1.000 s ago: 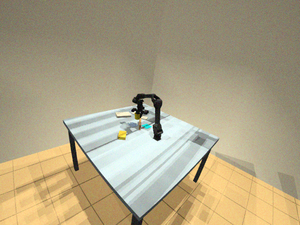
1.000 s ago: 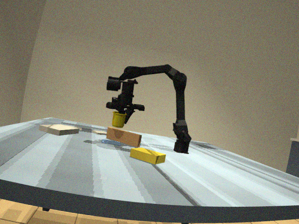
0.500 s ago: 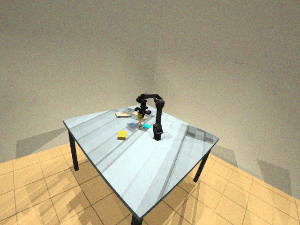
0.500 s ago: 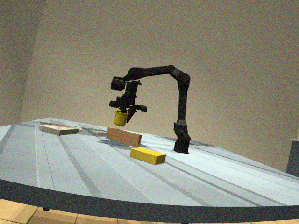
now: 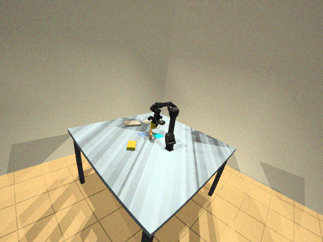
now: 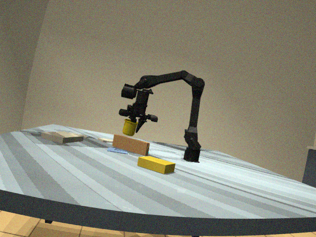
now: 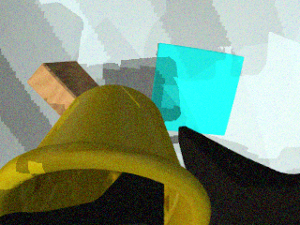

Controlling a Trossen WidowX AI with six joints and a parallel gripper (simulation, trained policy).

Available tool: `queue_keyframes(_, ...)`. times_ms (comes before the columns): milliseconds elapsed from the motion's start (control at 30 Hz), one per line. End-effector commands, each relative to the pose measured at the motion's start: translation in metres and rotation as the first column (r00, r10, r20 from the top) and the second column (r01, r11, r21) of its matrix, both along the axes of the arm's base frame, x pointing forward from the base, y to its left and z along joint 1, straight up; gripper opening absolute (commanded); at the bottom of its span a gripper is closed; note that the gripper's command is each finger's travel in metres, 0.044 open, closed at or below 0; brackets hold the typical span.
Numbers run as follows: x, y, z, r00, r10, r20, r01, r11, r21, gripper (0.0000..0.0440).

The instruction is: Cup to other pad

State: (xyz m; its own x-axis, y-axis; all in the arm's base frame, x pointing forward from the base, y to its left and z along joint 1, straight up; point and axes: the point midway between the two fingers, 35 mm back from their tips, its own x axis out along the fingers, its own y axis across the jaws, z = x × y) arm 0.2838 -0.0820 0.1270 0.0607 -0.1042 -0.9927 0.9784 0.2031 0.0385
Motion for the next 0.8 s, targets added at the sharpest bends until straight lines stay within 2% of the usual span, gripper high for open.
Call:
queue_keyframes(0, -0.003, -0.004, -0.002, 1.000, -0.014, 0.015, 0.014, 1.000, -0.008, 0.0000)
queue_keyframes(467, -0.023, -0.010, -0.028, 0.997, -0.065, 0.035, 0.066, 0.998, -0.011, 0.0007)
queue_keyframes(767, -0.040, -0.009, -0.044, 0.995, -0.096, 0.029, 0.097, 0.995, -0.009, 0.0033)
